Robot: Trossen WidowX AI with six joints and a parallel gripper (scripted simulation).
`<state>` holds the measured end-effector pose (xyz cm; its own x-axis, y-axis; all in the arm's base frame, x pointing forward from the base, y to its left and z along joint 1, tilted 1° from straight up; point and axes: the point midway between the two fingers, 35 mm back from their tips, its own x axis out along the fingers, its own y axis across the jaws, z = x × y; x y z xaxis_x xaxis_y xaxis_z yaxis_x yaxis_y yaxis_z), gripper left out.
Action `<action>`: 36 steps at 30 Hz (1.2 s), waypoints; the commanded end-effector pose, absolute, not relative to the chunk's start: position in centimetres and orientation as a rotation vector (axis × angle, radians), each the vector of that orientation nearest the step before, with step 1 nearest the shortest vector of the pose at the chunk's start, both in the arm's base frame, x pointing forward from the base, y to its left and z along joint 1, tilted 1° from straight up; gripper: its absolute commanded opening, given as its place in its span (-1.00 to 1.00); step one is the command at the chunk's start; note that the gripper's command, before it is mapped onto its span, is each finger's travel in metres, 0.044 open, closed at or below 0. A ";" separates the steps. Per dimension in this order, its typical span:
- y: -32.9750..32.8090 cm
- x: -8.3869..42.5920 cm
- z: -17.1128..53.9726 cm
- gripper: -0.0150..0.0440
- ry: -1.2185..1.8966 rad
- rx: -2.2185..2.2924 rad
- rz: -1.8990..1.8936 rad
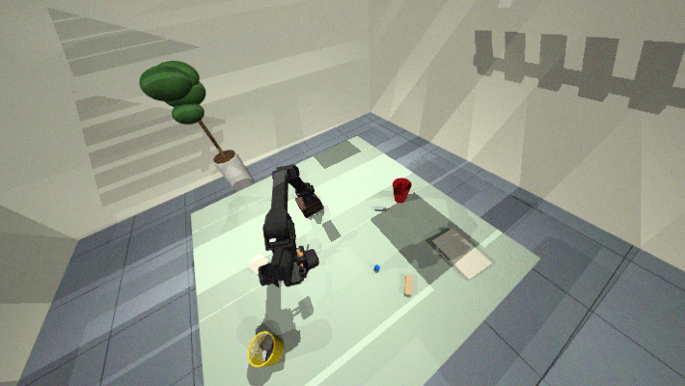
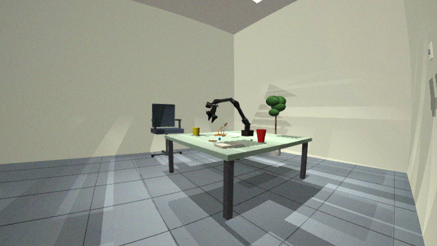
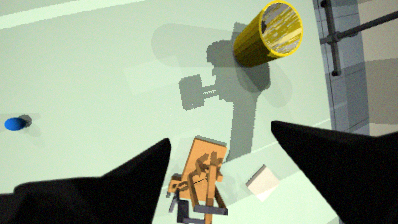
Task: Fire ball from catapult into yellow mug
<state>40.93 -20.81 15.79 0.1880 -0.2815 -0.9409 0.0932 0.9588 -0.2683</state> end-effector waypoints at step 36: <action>-34.3 42.7 25.1 1.00 0.882 0.106 -0.538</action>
